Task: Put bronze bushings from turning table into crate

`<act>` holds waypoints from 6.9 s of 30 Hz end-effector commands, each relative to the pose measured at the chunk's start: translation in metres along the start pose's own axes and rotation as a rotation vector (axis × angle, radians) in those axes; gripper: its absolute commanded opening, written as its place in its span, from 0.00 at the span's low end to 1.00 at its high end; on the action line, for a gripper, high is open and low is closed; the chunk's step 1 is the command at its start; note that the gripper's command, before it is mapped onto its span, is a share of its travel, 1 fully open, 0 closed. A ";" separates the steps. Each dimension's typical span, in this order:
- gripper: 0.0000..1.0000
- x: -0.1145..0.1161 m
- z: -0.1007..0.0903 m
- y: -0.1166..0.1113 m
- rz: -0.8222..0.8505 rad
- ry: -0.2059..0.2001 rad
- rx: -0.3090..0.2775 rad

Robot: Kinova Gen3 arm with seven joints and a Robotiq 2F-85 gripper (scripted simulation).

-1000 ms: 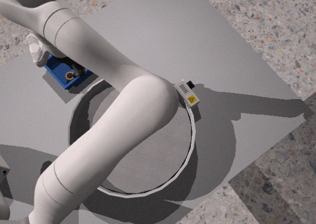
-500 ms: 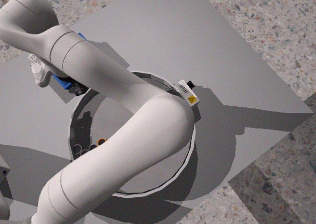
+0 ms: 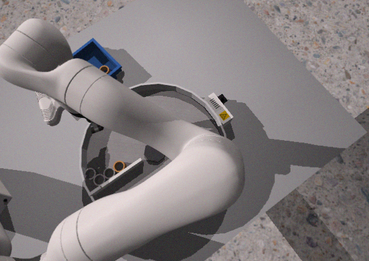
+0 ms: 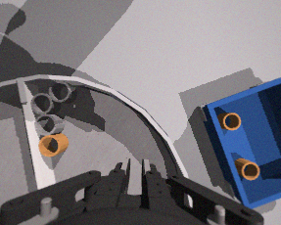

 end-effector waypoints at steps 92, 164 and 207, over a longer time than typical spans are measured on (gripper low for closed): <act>0.14 -0.116 0.048 -0.023 0.019 0.001 -0.006; 0.00 -0.115 0.065 -0.023 0.018 0.004 -0.006; 0.00 -0.115 0.065 -0.023 0.018 0.004 -0.006</act>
Point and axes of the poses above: the point where the finger pads meet when closed, its own z axis out along the fingers, its own x axis across the jaws, y = z × x, the point moved 6 cm from there along -z, back along the fingers, and after that the axes turned 8 degrees about -z, right-handed, at the moved point
